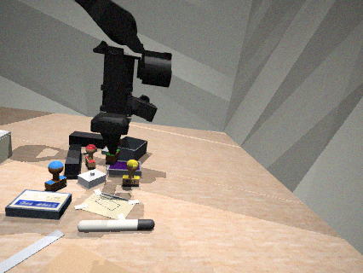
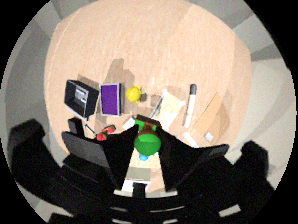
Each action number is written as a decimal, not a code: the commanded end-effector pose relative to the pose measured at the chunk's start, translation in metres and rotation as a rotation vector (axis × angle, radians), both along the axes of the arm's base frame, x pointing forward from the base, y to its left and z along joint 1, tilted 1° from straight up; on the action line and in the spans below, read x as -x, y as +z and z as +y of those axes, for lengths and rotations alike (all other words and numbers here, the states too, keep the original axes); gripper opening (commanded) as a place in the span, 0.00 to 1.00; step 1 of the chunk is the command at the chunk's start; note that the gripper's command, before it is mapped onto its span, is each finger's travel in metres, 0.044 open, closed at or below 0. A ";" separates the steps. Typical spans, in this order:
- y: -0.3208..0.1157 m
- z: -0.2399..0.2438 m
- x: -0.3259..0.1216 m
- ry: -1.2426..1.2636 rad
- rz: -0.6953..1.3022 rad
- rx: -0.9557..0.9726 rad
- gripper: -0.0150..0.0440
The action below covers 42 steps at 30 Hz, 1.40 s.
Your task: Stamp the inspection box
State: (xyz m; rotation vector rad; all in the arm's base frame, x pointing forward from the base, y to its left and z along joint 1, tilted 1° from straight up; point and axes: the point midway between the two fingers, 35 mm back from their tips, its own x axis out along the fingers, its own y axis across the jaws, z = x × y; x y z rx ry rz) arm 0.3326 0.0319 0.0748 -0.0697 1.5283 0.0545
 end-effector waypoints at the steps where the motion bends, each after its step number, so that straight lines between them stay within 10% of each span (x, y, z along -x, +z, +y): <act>1: -0.002 0.026 -0.008 -0.003 0.004 0.001 0.25; 14: -0.006 0.107 -0.014 -0.003 0.003 -0.004 0.25; 42: -0.021 0.109 -0.015 -0.001 0.003 -0.005 0.25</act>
